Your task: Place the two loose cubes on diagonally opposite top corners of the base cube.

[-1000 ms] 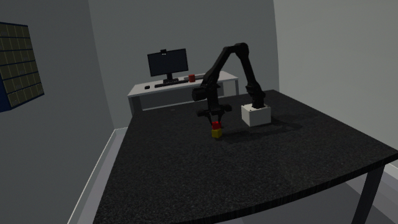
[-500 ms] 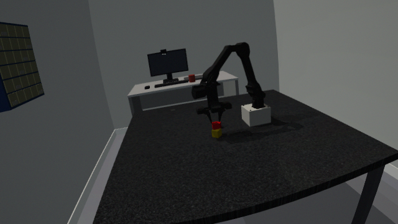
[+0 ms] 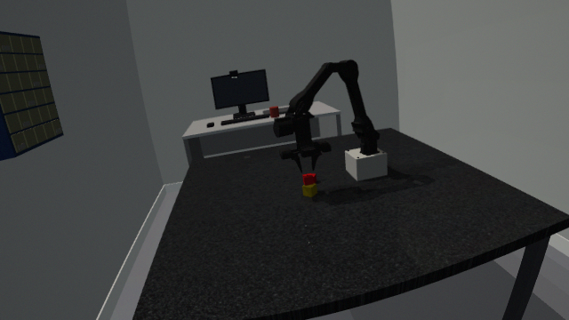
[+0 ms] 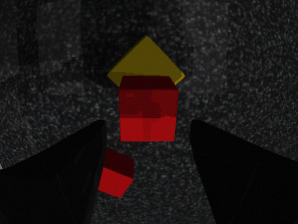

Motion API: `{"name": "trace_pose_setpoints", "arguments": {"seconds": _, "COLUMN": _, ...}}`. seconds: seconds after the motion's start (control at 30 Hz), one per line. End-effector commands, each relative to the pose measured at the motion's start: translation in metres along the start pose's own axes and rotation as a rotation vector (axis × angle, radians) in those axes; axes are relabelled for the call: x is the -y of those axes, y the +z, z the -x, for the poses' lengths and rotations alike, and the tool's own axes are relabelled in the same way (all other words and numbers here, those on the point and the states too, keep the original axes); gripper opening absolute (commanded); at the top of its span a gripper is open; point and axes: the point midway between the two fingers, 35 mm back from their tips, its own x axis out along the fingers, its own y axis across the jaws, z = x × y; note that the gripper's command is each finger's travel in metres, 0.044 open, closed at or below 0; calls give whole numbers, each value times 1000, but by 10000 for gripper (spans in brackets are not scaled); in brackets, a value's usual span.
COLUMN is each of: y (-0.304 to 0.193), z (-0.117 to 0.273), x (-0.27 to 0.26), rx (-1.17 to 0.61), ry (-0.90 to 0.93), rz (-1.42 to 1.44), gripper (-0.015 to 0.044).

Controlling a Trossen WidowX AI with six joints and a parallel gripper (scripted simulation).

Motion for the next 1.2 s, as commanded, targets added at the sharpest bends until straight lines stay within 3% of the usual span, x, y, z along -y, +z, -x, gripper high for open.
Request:
{"name": "trace_pose_setpoints", "arguments": {"seconds": 0.0, "y": -6, "z": 2, "x": -1, "rx": -1, "ry": 1, "rz": -26, "gripper": 258}}
{"name": "trace_pose_setpoints", "arguments": {"seconds": 0.37, "y": -89, "z": 35, "x": -29, "rx": -12, "ry": -4, "rz": -459, "gripper": 265}}
{"name": "trace_pose_setpoints", "arguments": {"seconds": 0.63, "y": -93, "z": 37, "x": -32, "rx": -12, "ry": -5, "rz": -485, "gripper": 265}}
{"name": "trace_pose_setpoints", "arguments": {"seconds": 0.9, "y": -94, "z": -24, "x": -32, "rx": -13, "ry": -4, "rz": -485, "gripper": 265}}
{"name": "trace_pose_setpoints", "arguments": {"seconds": 1.17, "y": -94, "z": -31, "x": -32, "rx": -13, "ry": -4, "rz": -485, "gripper": 265}}
